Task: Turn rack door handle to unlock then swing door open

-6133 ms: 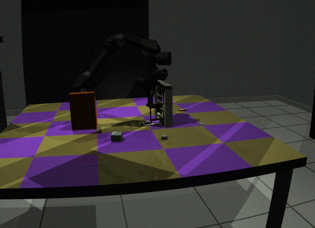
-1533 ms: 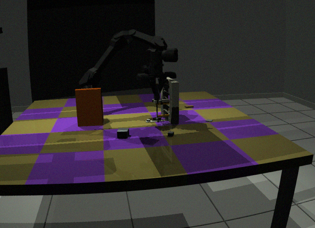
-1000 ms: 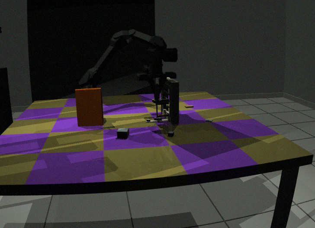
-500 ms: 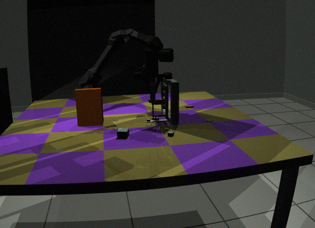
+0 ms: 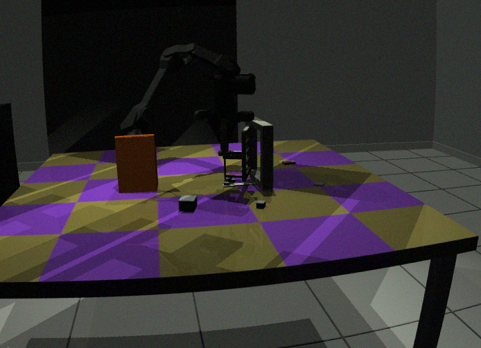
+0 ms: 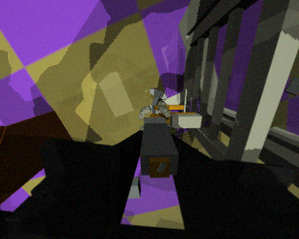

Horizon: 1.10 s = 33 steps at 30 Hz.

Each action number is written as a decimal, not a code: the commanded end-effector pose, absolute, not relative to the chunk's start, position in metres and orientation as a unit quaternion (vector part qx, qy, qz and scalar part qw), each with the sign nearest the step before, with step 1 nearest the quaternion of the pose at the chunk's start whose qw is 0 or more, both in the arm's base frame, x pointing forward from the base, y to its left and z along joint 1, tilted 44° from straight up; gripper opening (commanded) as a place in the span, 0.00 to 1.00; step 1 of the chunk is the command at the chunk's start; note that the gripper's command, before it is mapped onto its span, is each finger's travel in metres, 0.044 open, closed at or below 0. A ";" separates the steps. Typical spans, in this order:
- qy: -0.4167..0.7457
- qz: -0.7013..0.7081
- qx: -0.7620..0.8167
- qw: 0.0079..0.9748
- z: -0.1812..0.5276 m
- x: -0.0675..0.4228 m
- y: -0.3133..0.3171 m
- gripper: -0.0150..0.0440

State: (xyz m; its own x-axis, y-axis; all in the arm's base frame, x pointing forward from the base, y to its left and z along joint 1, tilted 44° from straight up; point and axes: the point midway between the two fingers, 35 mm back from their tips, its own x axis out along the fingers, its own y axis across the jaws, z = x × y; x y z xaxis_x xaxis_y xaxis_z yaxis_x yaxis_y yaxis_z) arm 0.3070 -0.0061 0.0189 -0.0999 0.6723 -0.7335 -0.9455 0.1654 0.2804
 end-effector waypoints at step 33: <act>0.576 0.468 0.045 0.669 0.065 0.256 0.038 0.29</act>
State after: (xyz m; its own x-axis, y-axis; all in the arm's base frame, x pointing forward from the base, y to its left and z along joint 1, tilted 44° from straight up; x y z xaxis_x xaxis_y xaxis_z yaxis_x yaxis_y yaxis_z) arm 0.2585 0.0330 0.0610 -0.1045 0.6720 -0.7331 -0.6204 0.5321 0.5762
